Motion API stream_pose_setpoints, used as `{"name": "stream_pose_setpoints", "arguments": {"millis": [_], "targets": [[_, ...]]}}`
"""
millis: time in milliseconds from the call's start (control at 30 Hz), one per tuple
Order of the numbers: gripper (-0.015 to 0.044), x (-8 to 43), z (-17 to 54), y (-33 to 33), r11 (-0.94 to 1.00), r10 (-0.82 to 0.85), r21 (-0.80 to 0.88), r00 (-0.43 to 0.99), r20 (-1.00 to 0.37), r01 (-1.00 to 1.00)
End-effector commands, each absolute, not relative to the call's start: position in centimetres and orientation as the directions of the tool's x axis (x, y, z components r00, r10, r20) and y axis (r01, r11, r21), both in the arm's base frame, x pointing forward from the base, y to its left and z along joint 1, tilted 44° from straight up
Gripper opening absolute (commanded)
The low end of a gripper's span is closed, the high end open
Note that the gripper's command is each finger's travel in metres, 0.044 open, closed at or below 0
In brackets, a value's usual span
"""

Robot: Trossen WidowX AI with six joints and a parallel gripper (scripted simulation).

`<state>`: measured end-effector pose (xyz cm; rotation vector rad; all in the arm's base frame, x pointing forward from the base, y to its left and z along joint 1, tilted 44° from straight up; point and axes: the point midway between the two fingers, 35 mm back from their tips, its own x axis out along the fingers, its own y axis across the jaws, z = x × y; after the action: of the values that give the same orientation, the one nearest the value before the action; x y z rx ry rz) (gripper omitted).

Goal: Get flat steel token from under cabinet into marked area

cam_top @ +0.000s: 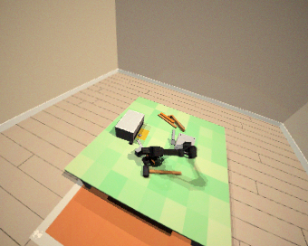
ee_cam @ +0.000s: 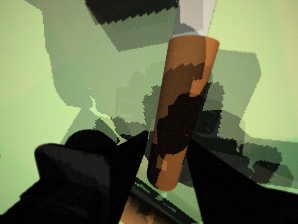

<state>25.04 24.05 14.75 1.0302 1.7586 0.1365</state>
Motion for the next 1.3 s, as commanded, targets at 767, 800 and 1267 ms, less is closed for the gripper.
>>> {"name": "stream_pose_setpoints", "arguments": {"millis": [767, 800, 1267], "targets": [[0.0151, 25.13, 14.78, 24.22, 0.620, 0.697, 0.546, -0.076, -0.713, 0.564], [0.0145, 25.13, 14.78, 24.22, 0.620, 0.697, 0.546, -0.076, -0.713, 0.564], [0.0000, 25.11, 14.80, 24.23, 0.622, 0.697, 0.549, -0.076, -0.713, 0.558]]}}
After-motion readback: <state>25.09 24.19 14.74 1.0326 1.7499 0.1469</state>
